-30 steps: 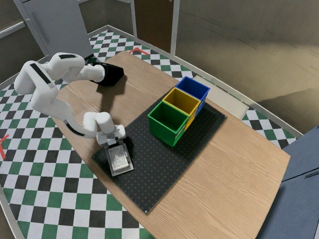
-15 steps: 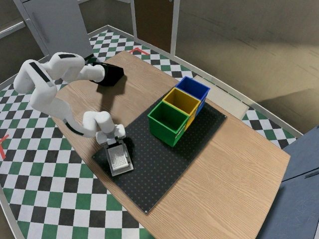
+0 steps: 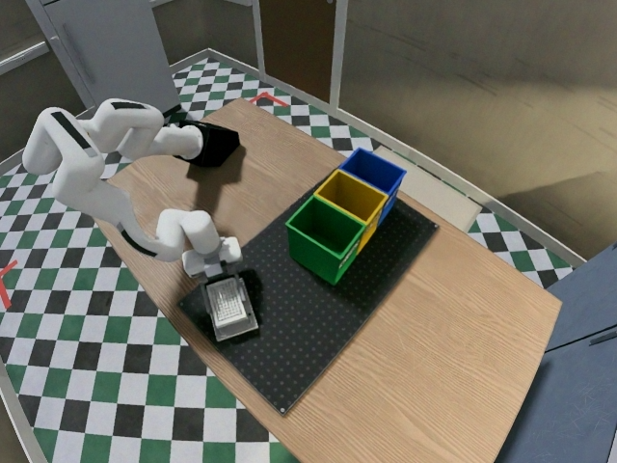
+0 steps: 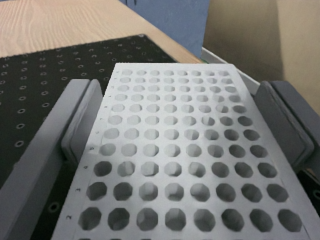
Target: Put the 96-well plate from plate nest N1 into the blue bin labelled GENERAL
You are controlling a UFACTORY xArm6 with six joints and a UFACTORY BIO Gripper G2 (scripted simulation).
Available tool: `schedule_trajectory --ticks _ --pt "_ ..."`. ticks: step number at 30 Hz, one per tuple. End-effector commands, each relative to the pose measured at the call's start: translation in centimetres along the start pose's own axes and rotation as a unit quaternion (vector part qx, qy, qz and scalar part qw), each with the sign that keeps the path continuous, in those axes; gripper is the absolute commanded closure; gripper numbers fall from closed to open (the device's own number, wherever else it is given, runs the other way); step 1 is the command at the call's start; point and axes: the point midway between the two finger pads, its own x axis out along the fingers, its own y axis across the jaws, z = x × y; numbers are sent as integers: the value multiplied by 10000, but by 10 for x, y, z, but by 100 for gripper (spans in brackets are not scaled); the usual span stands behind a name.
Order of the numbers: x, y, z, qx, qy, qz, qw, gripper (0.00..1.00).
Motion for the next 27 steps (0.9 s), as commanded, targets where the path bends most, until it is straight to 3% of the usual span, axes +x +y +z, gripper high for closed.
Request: schedule_trajectory --ticks 1,27 --pt "1 0 7 4 -8 -2 10000 100" --pt "1 0 47 4 -8 -3 10000 100"
